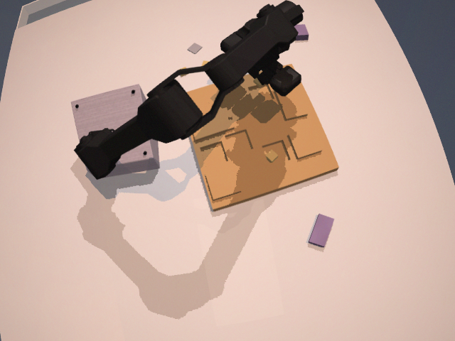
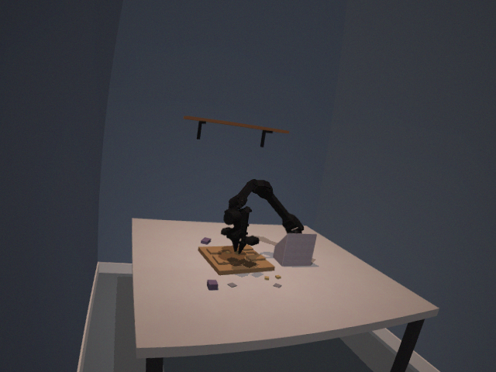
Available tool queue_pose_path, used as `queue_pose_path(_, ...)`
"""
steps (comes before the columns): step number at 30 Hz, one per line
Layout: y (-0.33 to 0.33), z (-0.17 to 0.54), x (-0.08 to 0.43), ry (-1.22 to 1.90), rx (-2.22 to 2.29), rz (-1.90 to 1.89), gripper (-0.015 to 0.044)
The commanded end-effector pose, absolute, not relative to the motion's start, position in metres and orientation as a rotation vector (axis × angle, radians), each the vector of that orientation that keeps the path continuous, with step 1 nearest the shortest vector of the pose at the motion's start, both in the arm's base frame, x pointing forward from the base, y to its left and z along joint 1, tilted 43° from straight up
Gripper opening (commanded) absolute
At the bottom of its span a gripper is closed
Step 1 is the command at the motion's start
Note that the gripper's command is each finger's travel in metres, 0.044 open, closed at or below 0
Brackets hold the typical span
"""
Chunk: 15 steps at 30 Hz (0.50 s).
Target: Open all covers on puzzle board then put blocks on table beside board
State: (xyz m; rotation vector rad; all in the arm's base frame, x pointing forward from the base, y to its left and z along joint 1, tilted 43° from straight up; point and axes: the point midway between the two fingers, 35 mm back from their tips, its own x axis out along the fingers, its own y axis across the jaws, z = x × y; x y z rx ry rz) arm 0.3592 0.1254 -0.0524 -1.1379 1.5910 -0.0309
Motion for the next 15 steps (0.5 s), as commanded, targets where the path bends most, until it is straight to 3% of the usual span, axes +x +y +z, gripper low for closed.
queue_pose_path(1, 0.135, -0.042, 0.36, 1.584, -1.124, -0.031, 0.008)
queue_pose_path(15, 0.135, -0.017, 0.363, 1.585, -1.12, -0.024, 0.008)
